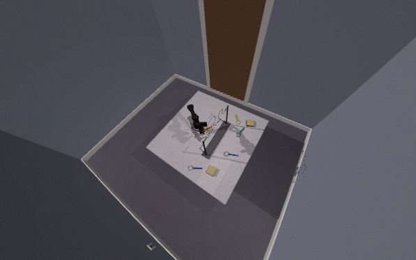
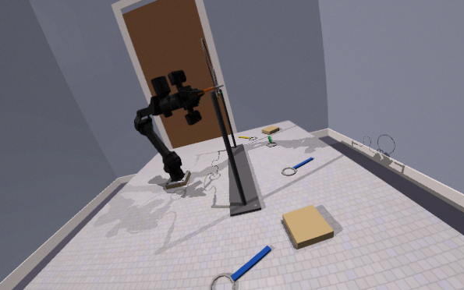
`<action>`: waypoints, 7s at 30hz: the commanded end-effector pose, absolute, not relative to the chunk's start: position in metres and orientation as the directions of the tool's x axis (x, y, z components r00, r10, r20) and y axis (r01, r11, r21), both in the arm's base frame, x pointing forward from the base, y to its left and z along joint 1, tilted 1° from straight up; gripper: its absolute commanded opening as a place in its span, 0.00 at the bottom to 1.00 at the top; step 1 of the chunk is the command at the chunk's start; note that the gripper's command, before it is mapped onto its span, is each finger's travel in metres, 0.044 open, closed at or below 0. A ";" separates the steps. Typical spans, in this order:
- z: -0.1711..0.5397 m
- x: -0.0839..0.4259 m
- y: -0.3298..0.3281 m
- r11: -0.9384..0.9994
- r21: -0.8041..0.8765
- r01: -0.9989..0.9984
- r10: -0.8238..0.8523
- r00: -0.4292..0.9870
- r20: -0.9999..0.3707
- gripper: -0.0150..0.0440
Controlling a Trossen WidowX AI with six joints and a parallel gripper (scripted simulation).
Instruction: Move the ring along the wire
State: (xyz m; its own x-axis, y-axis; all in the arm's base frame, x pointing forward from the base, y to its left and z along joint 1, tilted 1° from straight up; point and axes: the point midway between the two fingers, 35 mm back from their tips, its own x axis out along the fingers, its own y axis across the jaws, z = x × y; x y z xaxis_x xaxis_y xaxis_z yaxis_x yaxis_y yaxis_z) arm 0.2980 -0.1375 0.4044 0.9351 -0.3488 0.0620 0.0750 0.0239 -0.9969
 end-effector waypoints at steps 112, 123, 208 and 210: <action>0.259 0.260 0.120 0.946 0.319 -0.058 0.209 0.861 -0.463 0.00; 0.280 0.254 0.158 0.834 0.550 -0.040 0.324 0.843 -0.429 0.00; 0.455 0.242 0.210 0.071 0.995 0.073 0.597 0.796 -0.101 0.00; 0.452 0.242 0.210 0.111 0.992 0.067 0.592 0.797 -0.120 0.00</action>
